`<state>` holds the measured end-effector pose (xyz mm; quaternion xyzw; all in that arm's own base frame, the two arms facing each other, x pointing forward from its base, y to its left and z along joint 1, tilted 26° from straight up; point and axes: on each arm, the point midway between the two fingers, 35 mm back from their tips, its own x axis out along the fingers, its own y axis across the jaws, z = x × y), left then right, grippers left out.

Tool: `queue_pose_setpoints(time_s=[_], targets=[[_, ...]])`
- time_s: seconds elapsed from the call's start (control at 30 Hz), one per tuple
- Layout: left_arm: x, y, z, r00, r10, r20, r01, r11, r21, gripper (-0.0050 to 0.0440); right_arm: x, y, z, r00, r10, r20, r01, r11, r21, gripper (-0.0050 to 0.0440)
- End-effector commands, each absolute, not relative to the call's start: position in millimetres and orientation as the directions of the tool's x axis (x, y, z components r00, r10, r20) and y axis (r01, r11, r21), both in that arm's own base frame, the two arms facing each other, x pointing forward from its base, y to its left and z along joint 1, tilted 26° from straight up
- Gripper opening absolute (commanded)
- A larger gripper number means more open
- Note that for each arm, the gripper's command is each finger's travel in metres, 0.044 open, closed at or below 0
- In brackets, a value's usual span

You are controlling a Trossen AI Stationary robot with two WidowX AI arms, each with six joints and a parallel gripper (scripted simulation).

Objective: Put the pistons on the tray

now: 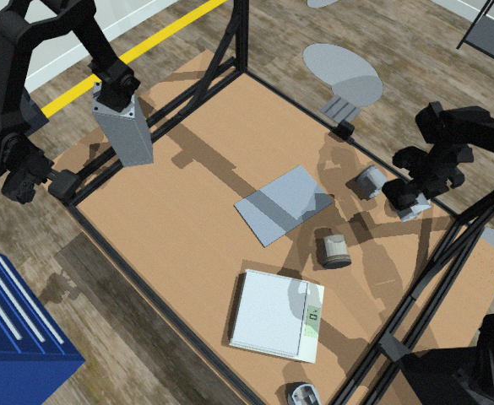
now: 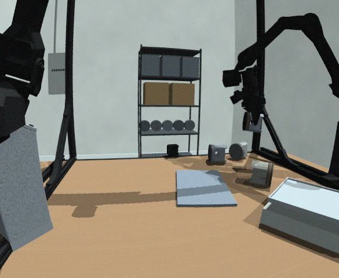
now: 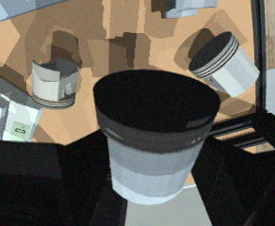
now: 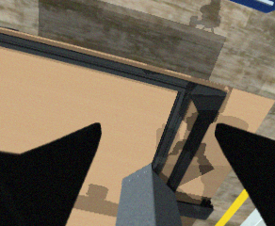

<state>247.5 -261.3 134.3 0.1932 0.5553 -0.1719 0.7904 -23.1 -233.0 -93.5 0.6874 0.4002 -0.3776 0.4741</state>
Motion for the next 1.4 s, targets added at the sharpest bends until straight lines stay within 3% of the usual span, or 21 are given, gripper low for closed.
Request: queue_pose_setpoints(time_s=[0.0, 1.37], targets=[[249, -264, 136, 0.302, -0.026, -0.953, 0.422, 0.900, 0.110, 0.0158, -23, -233, -93, 0.397, 0.193, -0.897, 0.907, -0.230, 0.352, 0.0440], [268, -269, 83, 0.273, 0.005, -0.962, 0.359, 0.927, 0.107, 0.0158, -23, -233, -93, 0.397, 0.193, -0.897, 0.907, -0.230, 0.352, 0.0440]])
